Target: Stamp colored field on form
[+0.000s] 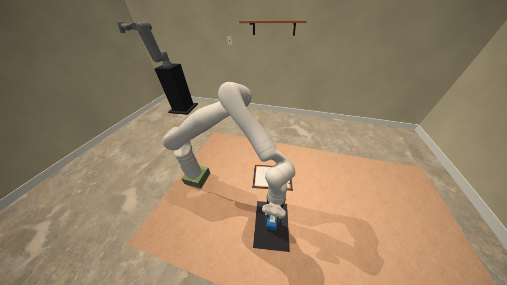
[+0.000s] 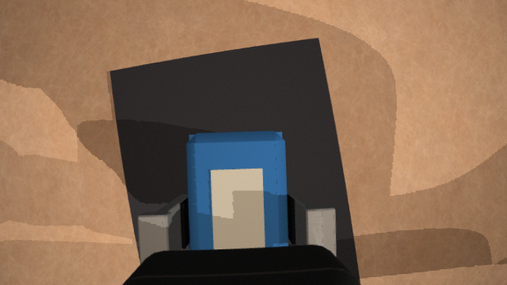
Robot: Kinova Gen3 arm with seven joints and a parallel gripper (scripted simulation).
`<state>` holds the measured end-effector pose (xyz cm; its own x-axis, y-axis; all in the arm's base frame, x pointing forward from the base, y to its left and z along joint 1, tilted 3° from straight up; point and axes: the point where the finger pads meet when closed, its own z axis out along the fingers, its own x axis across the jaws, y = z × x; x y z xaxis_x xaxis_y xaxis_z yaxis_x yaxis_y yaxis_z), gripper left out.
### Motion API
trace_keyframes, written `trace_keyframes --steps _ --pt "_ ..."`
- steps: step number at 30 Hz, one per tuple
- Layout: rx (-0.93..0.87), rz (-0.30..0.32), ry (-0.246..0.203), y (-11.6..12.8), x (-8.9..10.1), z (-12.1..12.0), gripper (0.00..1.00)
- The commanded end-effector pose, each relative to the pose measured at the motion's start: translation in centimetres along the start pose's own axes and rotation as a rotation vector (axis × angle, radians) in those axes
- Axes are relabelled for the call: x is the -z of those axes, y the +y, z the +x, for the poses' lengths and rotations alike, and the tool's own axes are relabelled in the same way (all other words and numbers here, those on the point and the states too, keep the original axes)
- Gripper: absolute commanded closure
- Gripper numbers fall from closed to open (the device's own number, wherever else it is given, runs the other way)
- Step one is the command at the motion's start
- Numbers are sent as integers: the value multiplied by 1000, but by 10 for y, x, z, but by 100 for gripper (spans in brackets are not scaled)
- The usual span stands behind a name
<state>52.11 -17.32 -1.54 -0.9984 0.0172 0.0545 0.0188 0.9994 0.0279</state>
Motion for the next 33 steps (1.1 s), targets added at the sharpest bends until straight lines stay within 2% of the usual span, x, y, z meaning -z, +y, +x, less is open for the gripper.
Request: trace_keyframes --steps 1,33 --pt "0 0 -2 0 0 0 0" --pt "0 0 -2 0 -4 0 0"
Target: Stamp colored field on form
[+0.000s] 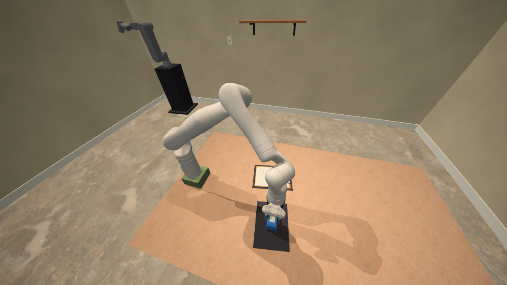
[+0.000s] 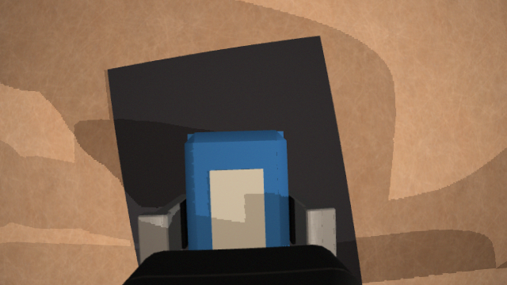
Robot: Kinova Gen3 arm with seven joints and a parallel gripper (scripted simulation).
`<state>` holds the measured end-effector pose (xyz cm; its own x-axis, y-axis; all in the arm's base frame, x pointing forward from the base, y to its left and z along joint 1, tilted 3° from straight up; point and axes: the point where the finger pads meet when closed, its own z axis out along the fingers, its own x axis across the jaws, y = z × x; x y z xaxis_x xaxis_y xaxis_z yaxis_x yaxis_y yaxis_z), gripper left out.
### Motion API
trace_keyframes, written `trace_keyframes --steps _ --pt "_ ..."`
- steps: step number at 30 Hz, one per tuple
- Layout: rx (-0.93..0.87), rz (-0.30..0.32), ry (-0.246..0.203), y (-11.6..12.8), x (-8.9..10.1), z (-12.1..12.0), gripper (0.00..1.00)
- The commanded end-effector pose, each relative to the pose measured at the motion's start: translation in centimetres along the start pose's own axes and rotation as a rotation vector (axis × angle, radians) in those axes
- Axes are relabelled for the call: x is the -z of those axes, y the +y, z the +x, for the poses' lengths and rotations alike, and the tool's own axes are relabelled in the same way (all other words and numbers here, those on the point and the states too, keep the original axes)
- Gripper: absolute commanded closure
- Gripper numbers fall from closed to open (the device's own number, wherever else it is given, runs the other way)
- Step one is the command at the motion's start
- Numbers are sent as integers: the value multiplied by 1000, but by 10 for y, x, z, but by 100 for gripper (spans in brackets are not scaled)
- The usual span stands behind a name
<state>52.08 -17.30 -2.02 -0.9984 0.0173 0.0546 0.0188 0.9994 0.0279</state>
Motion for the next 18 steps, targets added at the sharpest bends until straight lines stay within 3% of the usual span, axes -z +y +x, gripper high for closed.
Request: trace_keyframes --steps 1,18 --pt "0 0 -2 0 1 -1 0" --pt "0 0 -2 0 -1 -1 0"
